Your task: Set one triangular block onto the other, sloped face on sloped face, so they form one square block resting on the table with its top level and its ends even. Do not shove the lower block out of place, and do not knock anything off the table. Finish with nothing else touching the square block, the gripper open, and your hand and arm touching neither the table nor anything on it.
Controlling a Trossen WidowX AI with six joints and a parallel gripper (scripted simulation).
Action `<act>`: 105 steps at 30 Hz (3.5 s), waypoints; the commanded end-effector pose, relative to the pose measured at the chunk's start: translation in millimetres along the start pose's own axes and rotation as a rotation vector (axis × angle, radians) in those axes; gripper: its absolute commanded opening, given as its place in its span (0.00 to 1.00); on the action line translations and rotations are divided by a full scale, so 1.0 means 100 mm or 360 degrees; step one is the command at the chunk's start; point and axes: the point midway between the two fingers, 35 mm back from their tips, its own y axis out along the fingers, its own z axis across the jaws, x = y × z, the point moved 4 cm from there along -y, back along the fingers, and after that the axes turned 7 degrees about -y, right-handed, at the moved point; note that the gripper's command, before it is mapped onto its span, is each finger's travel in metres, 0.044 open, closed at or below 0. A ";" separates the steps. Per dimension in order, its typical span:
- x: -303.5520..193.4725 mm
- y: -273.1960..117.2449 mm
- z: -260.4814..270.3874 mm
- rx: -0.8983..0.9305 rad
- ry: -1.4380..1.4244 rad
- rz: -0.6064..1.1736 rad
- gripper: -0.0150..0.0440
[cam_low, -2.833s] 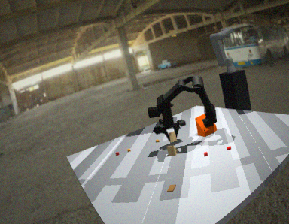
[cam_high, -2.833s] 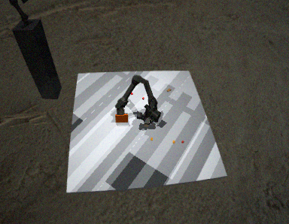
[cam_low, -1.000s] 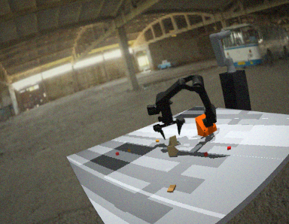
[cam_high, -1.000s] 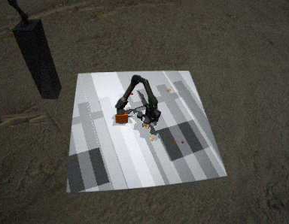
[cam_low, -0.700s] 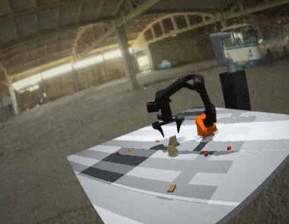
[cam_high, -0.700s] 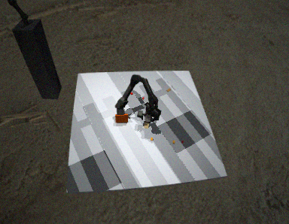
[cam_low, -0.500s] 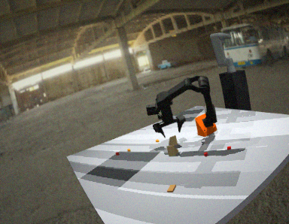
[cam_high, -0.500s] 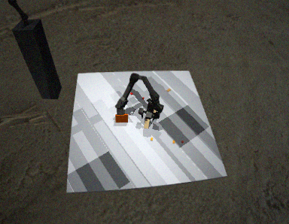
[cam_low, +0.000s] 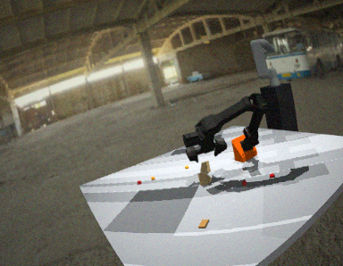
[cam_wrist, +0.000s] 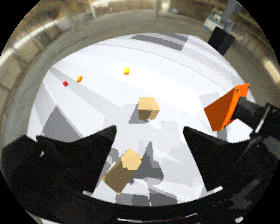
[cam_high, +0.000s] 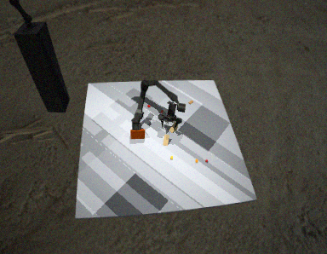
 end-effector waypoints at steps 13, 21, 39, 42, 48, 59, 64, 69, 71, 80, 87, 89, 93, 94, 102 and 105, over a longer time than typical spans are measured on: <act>0.00 0.21 0.02 0.0002 0.0007 -0.0019 1.00; 0.00 0.34 0.03 0.0002 0.0007 -0.0019 1.00; 0.00 0.63 0.03 0.0000 0.0004 -0.0020 1.00; 0.00 0.68 0.03 0.0000 0.0004 -0.0019 1.00; 0.00 0.78 0.02 0.0001 0.0005 -0.0019 1.00; 0.00 0.95 -0.01 0.0001 0.0007 -0.0017 1.00; 0.00 0.99 -0.01 0.0001 0.0008 -0.0017 0.96; 0.00 0.99 -0.01 0.0001 0.0008 -0.0017 0.73; 0.00 0.99 -0.01 0.0001 0.0008 -0.0017 0.64; 0.00 0.99 -0.01 0.0001 0.0008 -0.0017 0.44; 0.02 0.97 -0.01 0.0001 0.0003 -0.0022 0.25; 0.03 0.97 -0.02 0.0002 0.0004 -0.0013 0.25; 0.12 0.96 -0.03 0.0017 0.0008 0.0135 0.25; 0.16 0.96 -0.04 0.0023 0.0008 0.0179 0.25; 0.39 0.97 -0.06 0.0066 0.0009 0.0504 0.25; 0.48 0.98 -0.08 0.0082 0.0009 0.0625 0.25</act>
